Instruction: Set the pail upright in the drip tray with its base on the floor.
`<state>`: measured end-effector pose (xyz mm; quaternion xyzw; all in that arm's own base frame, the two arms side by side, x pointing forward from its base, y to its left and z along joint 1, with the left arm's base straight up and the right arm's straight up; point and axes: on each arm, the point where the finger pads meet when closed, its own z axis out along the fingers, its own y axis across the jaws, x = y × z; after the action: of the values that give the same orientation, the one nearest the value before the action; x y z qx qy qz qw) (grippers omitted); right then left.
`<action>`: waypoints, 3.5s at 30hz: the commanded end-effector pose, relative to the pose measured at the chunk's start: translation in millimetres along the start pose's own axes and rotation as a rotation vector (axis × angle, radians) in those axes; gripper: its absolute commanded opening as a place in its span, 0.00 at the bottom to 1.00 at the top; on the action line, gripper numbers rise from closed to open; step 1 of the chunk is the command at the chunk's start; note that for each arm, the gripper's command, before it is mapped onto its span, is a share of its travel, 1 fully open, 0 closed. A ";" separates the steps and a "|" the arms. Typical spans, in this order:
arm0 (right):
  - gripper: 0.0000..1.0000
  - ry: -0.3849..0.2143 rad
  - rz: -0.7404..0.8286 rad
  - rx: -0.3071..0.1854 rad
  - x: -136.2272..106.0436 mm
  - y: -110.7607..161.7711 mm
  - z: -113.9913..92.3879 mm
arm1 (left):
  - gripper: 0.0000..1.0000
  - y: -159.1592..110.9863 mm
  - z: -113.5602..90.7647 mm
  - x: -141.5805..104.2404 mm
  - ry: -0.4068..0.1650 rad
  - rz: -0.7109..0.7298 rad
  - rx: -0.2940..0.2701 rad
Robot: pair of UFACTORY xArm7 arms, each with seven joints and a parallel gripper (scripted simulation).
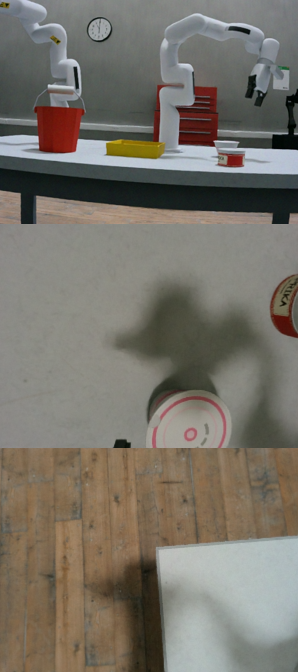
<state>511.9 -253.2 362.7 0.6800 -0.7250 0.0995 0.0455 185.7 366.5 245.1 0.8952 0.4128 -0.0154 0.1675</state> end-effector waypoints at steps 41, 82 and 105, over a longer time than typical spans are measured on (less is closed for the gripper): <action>1.00 0.002 0.001 0.004 0.6 -0.5 -1.7 | 1.00 -139.6 -31.6 -80.9 0.214 -0.587 0.171; 1.00 -0.100 -0.128 0.025 -115.0 31.4 -39.7 | 1.00 -170.4 -37.6 -111.1 0.270 -0.744 0.213; 1.00 -0.191 -0.310 0.017 -252.8 118.8 -69.2 | 1.00 -170.4 -37.6 -111.1 0.270 -0.744 0.213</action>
<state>427.7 -15.4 370.7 0.7784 -0.6266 0.0375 -0.0095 -18.2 398.8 249.0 0.6911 0.7227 -0.0010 0.0022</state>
